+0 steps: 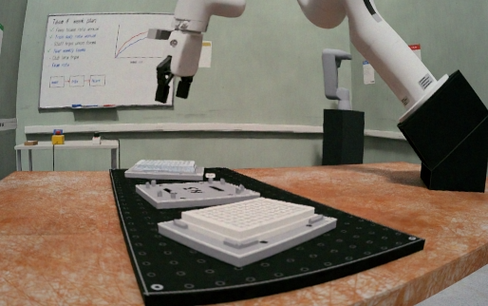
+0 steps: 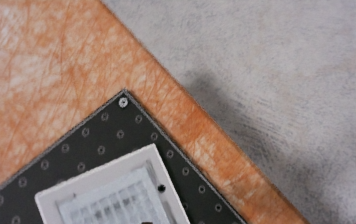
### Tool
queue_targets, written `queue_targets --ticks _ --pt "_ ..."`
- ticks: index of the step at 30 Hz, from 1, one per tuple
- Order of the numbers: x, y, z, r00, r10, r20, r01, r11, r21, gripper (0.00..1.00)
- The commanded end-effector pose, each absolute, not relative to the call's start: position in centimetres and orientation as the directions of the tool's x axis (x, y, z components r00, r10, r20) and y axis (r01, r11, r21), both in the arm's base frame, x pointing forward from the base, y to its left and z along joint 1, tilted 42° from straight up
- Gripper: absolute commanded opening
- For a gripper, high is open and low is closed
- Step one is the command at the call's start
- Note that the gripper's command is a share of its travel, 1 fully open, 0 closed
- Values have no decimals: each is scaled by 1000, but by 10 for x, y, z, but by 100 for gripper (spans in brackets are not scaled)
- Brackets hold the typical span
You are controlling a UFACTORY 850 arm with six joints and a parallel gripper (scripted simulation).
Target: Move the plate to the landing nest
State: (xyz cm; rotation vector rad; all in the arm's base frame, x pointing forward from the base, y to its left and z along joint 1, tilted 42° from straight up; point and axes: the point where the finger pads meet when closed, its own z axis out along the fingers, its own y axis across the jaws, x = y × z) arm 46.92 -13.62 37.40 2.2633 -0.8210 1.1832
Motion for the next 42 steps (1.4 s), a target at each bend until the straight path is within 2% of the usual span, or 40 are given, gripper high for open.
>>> queue_targets --ticks 1,4,8,15,19,24,28,42 --pt "461 -136 356 537 -256 804 -621 -764 171 100" --pt "458 -136 350 537 -256 804 -621 -764 171 100" --pt "447 -134 332 633 -201 747 -530 -816 230 100" --pt "440 -133 321 637 -198 745 -526 -818 232 100" --pt "429 -131 304 721 -137 679 -423 -863 275 100" --pt "420 -129 292 725 -134 676 -418 -865 277 100" --pt "408 -126 277 794 -67 604 -307 -902 303 100" --pt "397 -123 264 797 -64 601 -302 -903 304 100"
